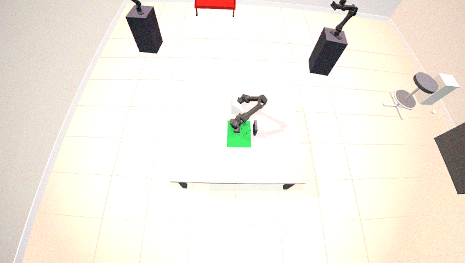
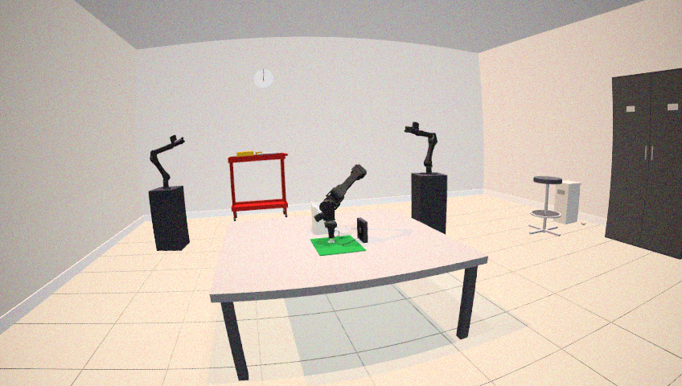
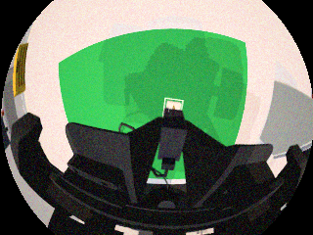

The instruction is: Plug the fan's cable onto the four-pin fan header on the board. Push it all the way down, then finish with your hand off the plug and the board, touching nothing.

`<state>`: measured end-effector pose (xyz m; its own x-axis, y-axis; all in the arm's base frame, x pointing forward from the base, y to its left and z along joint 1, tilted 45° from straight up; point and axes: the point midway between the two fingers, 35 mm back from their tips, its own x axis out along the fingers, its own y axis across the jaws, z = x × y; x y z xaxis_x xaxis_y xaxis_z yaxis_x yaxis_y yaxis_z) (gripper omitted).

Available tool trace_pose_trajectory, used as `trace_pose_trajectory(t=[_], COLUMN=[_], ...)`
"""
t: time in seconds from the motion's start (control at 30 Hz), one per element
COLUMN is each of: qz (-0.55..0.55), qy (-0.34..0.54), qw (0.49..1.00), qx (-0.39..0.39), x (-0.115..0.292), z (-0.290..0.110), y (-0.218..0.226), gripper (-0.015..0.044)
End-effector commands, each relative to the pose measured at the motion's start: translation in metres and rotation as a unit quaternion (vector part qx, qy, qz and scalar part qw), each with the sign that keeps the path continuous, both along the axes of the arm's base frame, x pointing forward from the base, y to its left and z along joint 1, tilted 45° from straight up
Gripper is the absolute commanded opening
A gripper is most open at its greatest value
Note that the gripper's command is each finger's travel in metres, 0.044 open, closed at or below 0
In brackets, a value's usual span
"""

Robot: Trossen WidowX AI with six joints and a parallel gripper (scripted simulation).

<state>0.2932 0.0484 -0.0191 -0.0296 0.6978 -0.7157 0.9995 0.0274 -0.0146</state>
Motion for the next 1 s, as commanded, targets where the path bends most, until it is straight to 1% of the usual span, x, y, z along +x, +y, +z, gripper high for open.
trace_pose_trajectory(t=[0.0,0.97], qz=[-0.003,-0.004], qy=[0.002,0.003], qw=[1.0,1.0], qx=[0.002,0.002], x=[-0.0003,-0.0016], z=[-0.0008,-0.0063], y=[0.0008,0.0055], gripper=[0.0,0.0])
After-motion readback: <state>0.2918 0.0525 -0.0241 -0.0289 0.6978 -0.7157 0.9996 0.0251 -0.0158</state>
